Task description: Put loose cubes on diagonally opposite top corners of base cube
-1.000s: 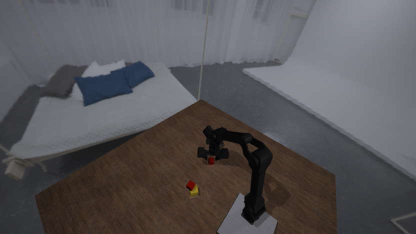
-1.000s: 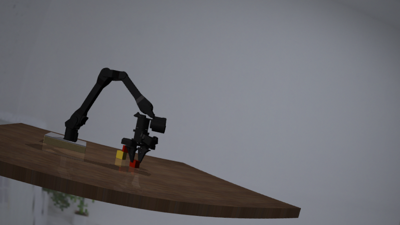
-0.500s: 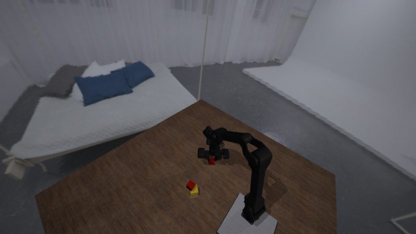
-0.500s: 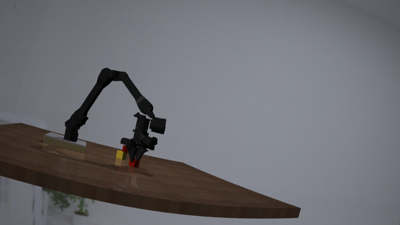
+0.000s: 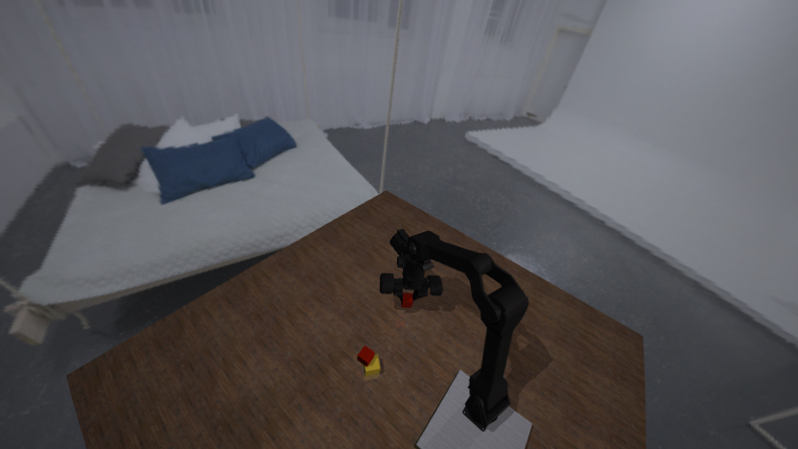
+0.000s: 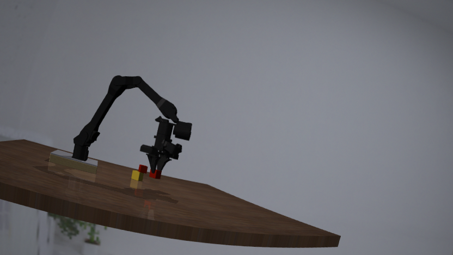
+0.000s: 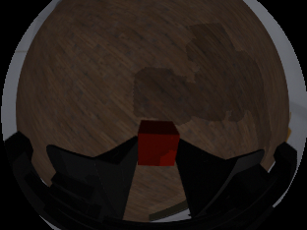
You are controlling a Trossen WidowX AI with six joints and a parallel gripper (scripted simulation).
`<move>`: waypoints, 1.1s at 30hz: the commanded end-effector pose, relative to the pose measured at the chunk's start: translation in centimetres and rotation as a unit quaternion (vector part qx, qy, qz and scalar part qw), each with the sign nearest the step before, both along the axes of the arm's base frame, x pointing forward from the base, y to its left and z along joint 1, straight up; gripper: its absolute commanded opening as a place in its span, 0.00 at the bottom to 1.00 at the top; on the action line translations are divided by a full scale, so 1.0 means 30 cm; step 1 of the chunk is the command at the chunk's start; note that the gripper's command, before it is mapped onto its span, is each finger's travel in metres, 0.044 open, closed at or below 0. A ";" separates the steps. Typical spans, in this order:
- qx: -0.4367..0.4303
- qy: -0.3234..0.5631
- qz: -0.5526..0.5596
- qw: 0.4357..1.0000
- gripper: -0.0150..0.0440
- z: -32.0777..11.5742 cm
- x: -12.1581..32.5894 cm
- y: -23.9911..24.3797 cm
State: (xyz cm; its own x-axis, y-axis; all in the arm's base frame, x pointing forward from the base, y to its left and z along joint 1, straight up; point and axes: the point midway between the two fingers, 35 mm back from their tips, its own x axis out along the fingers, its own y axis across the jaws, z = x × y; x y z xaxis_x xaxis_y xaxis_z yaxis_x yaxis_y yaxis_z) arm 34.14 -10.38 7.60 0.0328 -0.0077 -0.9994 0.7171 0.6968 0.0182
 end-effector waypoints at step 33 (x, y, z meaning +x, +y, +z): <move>-0.001 -0.001 0.093 0.996 0.43 0.194 -0.028 0.166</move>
